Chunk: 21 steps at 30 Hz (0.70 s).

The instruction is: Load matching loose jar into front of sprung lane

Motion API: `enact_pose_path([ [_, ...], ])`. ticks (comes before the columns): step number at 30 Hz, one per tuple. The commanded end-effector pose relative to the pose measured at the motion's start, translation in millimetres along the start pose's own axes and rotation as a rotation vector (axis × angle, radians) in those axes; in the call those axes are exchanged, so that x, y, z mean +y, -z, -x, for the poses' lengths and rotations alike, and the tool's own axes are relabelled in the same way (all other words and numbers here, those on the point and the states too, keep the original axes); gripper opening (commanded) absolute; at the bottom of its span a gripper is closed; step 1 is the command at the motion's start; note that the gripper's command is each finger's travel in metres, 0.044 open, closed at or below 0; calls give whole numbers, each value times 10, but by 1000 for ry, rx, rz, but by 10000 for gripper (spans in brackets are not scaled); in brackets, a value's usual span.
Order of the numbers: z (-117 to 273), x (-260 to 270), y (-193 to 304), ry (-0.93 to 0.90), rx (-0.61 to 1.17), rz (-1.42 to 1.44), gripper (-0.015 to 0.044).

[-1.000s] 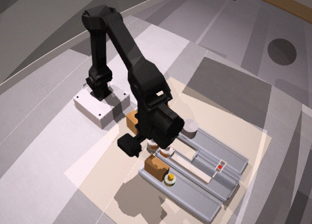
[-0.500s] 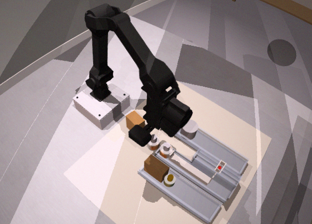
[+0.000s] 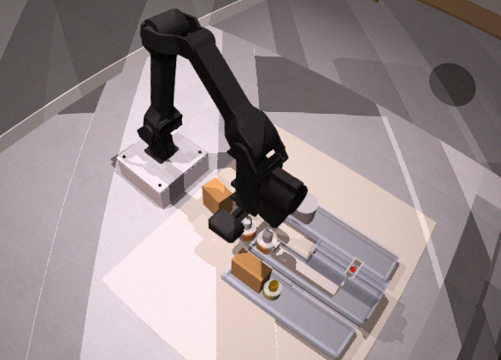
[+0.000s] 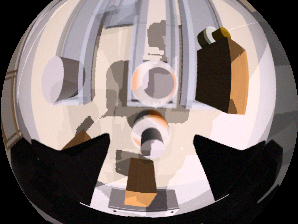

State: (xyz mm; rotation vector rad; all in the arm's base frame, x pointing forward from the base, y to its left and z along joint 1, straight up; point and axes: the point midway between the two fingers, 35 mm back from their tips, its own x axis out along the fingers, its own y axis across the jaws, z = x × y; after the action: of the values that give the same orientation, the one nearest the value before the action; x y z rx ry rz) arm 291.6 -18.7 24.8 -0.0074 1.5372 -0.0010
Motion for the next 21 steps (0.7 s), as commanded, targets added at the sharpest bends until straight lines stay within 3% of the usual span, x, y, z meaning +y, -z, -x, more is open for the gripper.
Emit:
enact_pose_path([
  [1,-74,11,14,-6,6,-3,440],
  [14,-257,12,22,-6,6,-3,440],
  [21,-257,12,22,-6,6,-3,256],
])
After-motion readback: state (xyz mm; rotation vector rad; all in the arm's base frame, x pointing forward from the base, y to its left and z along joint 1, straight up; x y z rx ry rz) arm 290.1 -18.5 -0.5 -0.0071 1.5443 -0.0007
